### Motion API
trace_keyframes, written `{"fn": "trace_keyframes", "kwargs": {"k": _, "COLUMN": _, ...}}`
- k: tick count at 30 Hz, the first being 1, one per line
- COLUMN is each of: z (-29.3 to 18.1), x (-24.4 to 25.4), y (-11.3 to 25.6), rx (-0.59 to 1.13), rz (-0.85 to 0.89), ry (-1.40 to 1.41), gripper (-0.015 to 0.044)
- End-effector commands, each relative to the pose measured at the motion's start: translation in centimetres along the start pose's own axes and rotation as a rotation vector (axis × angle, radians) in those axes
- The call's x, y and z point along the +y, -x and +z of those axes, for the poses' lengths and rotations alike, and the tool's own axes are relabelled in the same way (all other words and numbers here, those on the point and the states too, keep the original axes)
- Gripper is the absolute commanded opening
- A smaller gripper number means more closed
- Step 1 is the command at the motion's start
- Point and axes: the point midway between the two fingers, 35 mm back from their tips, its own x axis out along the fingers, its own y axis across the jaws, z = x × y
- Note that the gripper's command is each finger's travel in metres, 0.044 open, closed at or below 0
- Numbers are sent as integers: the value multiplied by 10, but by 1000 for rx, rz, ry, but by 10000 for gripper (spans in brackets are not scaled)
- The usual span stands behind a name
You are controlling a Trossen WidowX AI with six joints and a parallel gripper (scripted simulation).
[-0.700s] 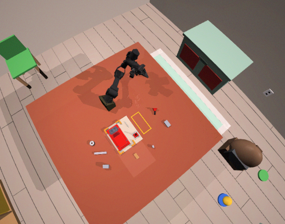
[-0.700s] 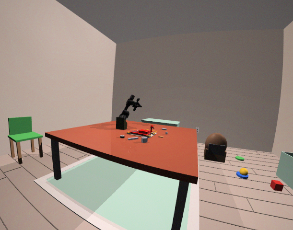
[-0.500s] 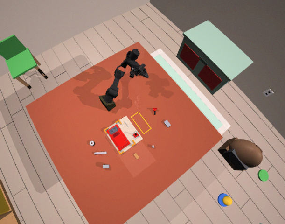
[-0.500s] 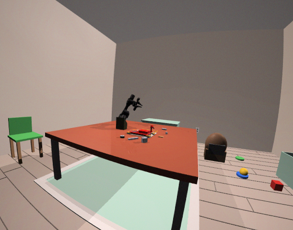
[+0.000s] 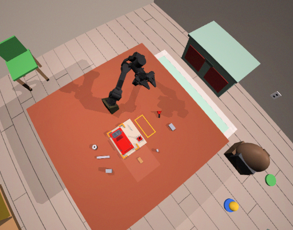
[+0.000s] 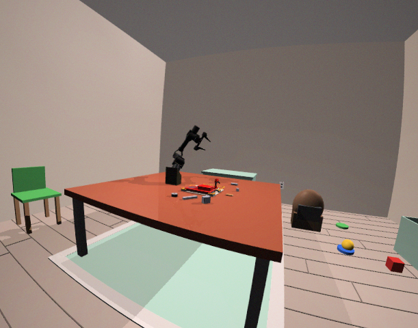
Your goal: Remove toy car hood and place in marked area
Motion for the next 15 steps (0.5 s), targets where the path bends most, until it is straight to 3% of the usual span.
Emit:
{"fn": "trace_keyframes", "kwargs": {"k": 1, "z": 26, "x": 16, "y": -13, "rx": -27, "rz": -55, "ry": 90, "gripper": 440}}
{"fn": "trace_keyframes", "kwargs": {"k": 15, "z": 127, "x": 43, "y": -68, "rx": -42, "rz": -299, "ry": 422, "gripper": 440}}
